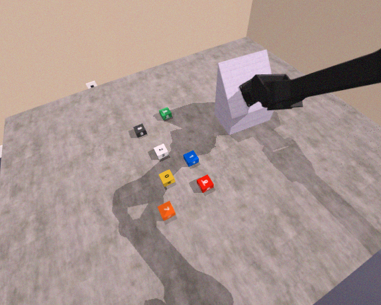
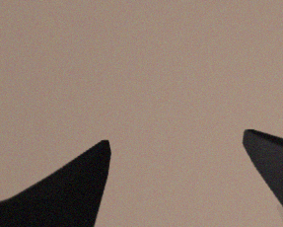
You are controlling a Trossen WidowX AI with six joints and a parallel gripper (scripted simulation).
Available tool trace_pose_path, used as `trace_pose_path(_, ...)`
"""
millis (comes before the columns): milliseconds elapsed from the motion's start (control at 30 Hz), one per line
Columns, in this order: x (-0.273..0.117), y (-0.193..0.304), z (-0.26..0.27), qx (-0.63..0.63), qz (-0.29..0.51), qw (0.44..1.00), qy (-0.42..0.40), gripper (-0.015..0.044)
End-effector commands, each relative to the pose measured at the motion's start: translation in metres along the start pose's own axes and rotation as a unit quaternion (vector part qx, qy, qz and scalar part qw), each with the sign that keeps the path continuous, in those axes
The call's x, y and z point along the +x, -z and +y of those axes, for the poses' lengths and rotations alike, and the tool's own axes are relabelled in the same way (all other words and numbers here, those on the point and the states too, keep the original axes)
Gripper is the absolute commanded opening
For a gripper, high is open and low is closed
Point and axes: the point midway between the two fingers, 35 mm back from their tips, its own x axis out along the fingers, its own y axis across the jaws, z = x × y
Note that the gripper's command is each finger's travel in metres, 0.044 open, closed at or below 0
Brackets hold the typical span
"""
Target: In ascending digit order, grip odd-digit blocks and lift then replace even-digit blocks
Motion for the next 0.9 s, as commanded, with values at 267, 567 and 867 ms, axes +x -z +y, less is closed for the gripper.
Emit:
trace_pose_path(267,-0.059,-0.039,-0.181,-0.235,0.093,0.94,0.229,0.04)
trace_pose_path(567,-0.135,-0.099,-0.276,-0.34,0.158,0.849,0.372,0.04)
trace_pose_path(867,-0.234,-0.172,-0.337,-0.394,0.222,0.739,0.5,0.04)
